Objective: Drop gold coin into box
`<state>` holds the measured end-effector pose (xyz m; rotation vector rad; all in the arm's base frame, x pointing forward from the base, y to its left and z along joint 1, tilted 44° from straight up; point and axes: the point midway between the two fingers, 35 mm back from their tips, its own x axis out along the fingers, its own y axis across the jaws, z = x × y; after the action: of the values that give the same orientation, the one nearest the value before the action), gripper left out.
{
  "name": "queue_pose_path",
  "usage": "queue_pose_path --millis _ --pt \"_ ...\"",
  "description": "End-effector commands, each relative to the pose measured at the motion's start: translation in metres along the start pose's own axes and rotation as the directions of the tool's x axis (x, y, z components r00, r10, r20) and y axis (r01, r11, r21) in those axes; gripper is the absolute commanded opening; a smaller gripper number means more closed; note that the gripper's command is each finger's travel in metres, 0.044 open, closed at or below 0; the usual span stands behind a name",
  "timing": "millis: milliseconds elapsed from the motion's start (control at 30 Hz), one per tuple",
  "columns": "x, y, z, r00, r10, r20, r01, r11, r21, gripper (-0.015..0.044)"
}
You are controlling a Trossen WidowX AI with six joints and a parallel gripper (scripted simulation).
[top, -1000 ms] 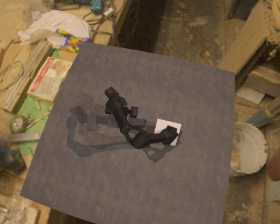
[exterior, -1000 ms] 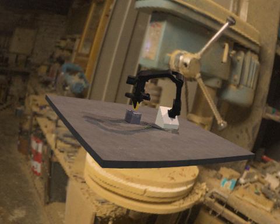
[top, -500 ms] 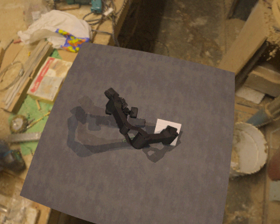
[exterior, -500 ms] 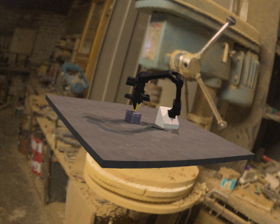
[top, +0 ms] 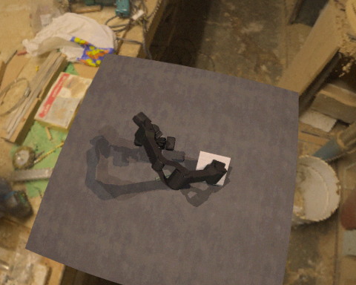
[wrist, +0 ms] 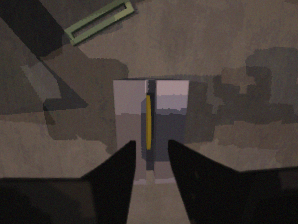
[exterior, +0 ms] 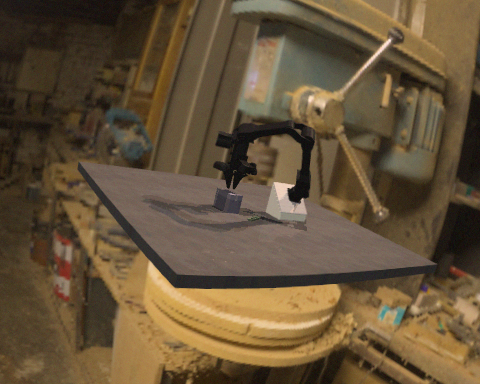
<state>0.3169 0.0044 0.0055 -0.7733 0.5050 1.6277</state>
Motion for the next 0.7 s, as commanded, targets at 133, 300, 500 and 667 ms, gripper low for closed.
queue_pose_path --millis 133,300,500,667 --pt "0.000 0.000 0.000 1.000 -0.001 0.000 0.001 1.000 -0.001 0.0161" --pt "-0.007 0.000 0.000 1.000 -0.001 0.000 0.001 1.000 -0.001 0.0239" --pt "-0.028 0.000 0.000 1.000 0.000 0.001 0.000 1.000 0.001 0.0397" --pt "-0.061 0.003 0.002 1.000 0.001 0.007 -0.001 1.000 0.004 0.0440"
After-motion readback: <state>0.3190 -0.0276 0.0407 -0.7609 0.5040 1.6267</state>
